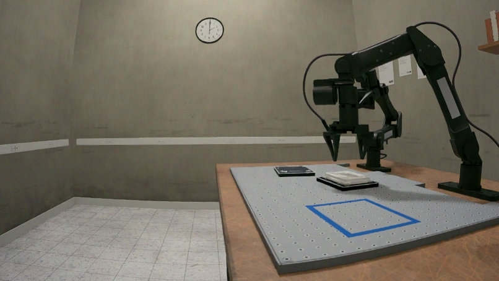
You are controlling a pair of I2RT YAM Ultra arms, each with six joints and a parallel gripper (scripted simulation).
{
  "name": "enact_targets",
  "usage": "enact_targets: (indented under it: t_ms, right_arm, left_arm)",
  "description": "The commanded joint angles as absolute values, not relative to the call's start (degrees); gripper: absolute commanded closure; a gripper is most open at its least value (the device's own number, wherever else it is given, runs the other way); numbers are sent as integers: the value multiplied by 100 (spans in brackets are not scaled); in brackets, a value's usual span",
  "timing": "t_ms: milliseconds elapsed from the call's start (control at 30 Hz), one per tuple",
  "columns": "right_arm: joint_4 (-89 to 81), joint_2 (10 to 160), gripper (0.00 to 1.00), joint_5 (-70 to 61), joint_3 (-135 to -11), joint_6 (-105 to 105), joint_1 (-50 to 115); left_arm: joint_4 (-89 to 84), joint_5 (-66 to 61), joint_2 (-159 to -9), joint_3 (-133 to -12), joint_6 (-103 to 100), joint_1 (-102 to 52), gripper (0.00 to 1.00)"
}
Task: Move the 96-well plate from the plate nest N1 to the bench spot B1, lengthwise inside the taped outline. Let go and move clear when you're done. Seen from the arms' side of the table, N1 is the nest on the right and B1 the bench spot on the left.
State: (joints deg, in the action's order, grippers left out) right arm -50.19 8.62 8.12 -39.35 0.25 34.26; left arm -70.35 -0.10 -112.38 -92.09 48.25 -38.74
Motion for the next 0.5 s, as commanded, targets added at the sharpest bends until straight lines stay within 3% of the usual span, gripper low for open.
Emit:
enact_targets:
  t_ms: [0, 467]
  right_arm:
    - [-5088, 770, 0, 813, -3894, 68, 3471]
    - [-5088, 770, 0, 813, -3894, 68, 3471]
  left_arm:
    - [-7047, -4, -11196, -9347, 4840, -3907, 0]
    - [-6934, 22, -11286, -9336, 4876, -3951, 0]
